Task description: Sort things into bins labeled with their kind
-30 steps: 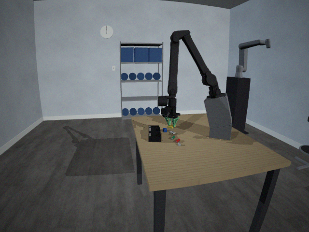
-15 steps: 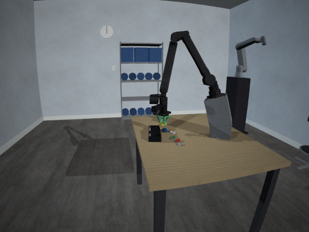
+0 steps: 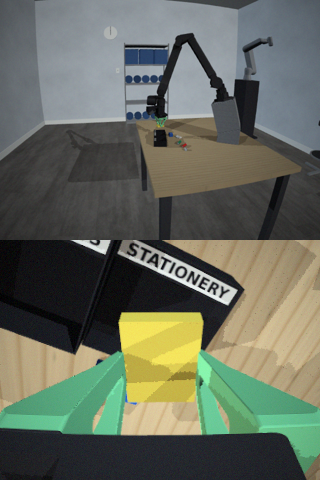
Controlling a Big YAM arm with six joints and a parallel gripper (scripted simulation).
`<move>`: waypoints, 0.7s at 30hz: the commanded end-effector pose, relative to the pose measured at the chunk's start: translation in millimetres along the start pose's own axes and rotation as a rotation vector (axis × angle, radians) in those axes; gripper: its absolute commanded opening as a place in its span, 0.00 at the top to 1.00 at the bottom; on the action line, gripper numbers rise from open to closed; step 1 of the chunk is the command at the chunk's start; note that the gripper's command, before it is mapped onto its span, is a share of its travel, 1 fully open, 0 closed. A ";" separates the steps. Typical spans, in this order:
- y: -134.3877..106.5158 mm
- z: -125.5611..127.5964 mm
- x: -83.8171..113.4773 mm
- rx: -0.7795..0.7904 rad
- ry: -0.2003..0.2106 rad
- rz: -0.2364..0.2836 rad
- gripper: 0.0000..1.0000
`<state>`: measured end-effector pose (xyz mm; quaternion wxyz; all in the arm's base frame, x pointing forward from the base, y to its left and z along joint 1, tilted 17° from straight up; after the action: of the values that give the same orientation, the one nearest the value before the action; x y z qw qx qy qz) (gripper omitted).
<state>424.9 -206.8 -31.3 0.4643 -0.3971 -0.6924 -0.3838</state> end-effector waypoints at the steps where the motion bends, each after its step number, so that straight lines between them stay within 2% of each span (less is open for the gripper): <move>1: 11.4 0.3 -3.5 -0.156 0.004 0.002 0.66; 3: 11.4 0.3 -3.5 -0.156 0.004 0.002 0.66; 4: -1.2 15.0 -6.7 -0.230 0.006 0.009 0.66; 6: -3.6 17.0 -7.2 -0.282 0.010 0.012 0.66; 7: 3.9 2.6 -4.9 -0.311 0.004 0.004 0.66; 13: 1.6 -5.5 -5.6 -0.461 0.012 0.019 0.66; 21: -1.7 1.5 -7.9 -0.457 0.016 0.022 0.66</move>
<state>424.2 -204.3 -35.5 0.3797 -0.4890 -0.5898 -0.5184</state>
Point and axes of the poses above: the point where the finger pads meet when closed, its own x axis back along the fingers, its own z axis across the jaws, y = z × x, the point moved 4 cm from there along x, back along the fingers, and after that the axes turned 11 degrees about x, right-handed, at the moved point
